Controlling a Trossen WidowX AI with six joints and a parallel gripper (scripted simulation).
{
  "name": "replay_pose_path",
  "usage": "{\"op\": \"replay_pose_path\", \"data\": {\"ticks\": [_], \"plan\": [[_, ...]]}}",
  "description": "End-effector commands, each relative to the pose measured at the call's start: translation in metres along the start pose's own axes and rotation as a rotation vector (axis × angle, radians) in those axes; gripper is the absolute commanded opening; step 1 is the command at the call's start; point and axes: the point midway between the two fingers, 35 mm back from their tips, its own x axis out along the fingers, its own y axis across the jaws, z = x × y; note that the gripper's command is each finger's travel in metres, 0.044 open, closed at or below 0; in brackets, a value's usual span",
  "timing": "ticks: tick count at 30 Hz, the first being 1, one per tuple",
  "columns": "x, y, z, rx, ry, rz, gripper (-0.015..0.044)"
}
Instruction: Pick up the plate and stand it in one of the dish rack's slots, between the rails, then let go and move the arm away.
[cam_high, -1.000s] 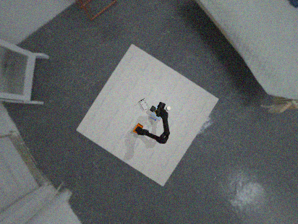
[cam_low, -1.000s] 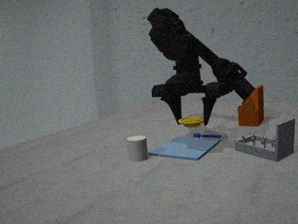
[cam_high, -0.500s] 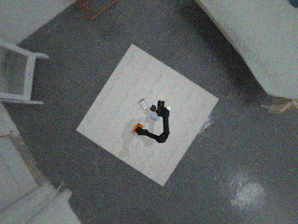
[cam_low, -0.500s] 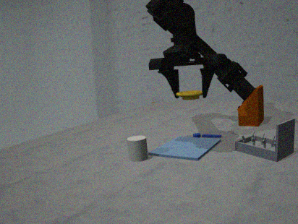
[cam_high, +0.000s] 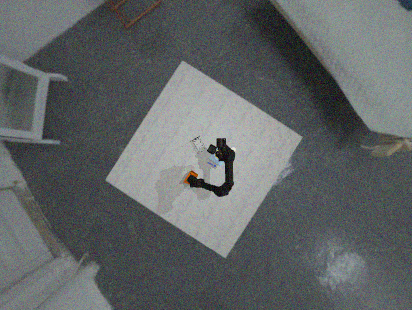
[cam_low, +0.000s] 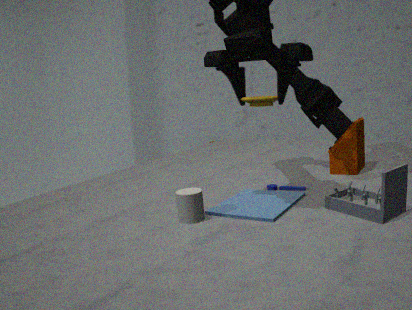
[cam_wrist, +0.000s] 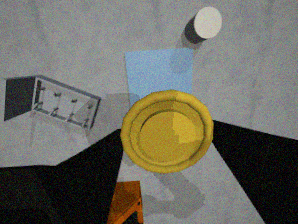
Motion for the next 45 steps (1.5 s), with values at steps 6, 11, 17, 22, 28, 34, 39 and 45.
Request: {"op": "replay_pose_path", "data": {"ticks": [6,11,17,22,28,34,39,45], "plan": [[-0.004,0.040,-0.019,0.211,0.006,0.015,0.0000],[-0.004,0.068,-0.037,0.376,0.012,0.017,0.0000],[-0.003,0.086,-0.052,0.492,0.015,0.014,0.0000],[0.002,0.087,-0.053,0.465,0.039,0.030,0.0000],[0.020,0.092,-0.056,0.358,0.126,0.105,0.0000],[0.037,0.097,-0.059,0.252,0.192,0.197,0.0000],[0.050,0.102,-0.061,0.165,0.231,0.284,0.0000],[0.064,0.108,-0.063,0.064,0.255,0.397,0.0000]]}}
